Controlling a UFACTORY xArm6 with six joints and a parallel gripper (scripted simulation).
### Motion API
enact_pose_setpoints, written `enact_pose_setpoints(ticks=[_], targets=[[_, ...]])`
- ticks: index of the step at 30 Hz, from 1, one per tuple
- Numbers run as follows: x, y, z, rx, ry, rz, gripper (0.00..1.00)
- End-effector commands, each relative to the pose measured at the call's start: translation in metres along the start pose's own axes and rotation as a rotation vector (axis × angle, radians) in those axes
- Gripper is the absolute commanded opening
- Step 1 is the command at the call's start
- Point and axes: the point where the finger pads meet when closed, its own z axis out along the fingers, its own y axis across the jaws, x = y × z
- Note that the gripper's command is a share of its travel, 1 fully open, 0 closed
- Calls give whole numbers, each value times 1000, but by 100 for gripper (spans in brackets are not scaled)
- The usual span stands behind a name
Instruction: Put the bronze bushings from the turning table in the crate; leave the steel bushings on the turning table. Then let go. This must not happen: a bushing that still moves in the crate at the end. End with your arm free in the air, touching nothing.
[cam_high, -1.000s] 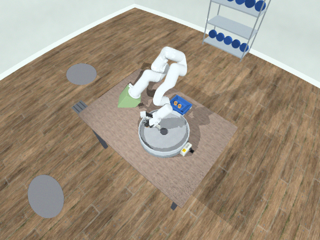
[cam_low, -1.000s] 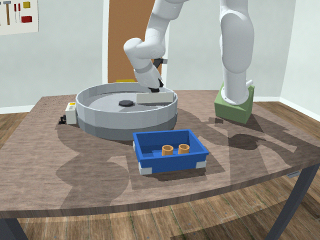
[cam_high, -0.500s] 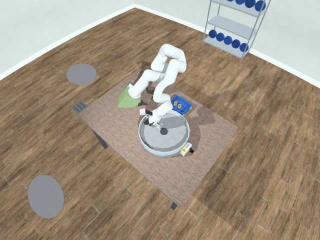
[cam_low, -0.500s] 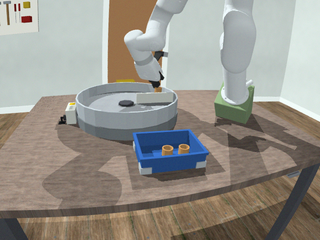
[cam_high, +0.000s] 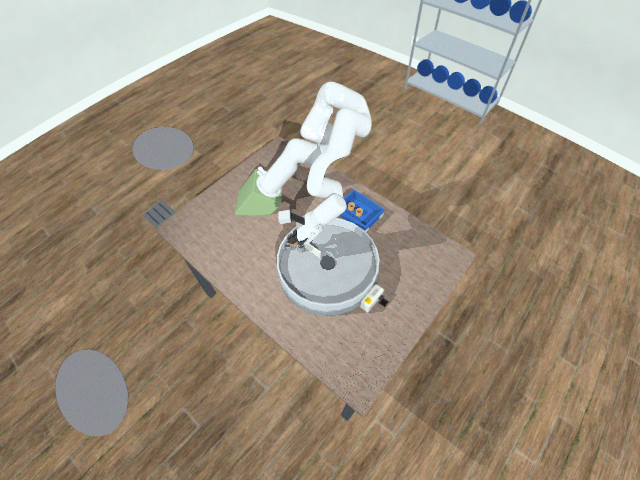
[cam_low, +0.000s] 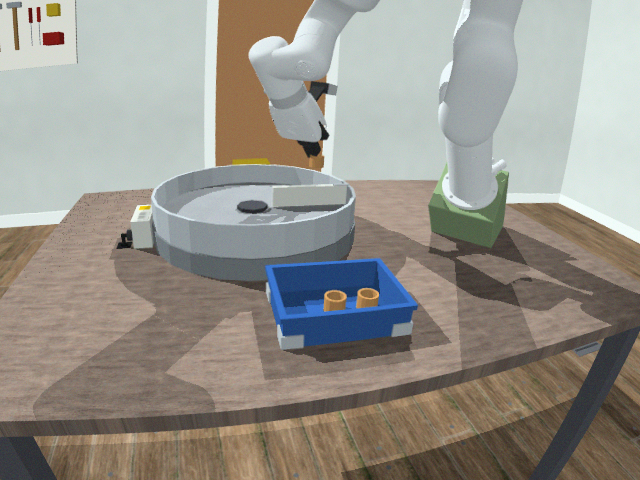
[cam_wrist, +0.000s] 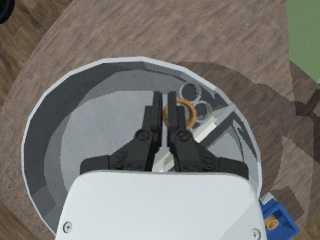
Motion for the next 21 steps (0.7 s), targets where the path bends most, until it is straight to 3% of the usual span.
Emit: enact_pose_setpoints(ticks=[1,21], targets=[[1,-1,-2,2,-1,1,0],[-12,8,-13,2,-1,1,0]])
